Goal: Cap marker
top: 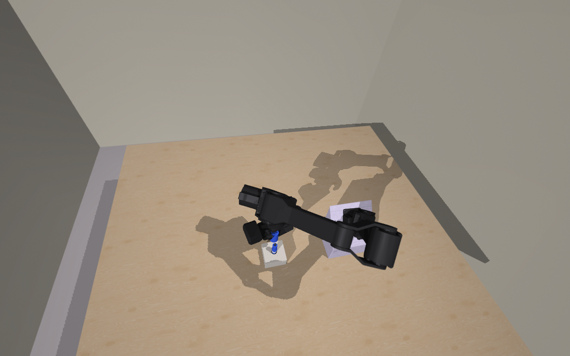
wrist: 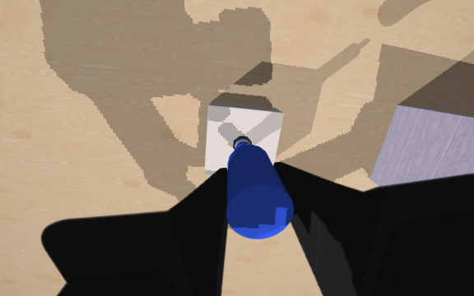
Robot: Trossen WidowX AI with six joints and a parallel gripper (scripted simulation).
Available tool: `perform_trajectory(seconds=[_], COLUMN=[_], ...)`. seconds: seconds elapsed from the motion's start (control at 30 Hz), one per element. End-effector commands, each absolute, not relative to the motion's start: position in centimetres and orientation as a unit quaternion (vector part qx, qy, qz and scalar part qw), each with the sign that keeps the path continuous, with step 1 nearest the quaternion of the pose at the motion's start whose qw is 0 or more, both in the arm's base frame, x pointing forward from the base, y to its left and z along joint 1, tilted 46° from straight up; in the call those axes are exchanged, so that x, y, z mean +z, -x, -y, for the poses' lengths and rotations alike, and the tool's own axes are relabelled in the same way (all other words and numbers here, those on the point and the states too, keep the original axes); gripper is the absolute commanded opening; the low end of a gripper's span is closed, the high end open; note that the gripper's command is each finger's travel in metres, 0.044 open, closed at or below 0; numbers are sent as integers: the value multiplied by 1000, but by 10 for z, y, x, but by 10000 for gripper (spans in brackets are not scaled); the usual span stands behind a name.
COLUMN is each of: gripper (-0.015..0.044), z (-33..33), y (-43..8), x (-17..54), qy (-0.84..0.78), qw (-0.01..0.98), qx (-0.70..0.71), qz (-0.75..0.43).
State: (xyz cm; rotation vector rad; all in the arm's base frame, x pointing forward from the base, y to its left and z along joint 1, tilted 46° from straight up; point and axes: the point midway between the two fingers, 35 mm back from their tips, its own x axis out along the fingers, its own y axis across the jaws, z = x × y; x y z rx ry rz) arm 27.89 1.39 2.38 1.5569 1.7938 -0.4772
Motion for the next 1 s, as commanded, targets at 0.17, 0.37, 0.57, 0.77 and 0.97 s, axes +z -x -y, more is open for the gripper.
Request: perform_trajectory(seconds=[0.17, 0.37, 0.57, 0.77, 0.97], gripper=[0, 0, 0, 0, 0], z=[-21, -25, -31, -38, -45], y=[-275, -275, -275, -276, -275], x=[33, 29, 23, 16, 9], qy=[-605, -605, -605, -605, -605], qw=[349, 349, 349, 349, 349], qx=[-183, -183, -184, -184, -184], qz=[-692, -692, -692, -692, -692])
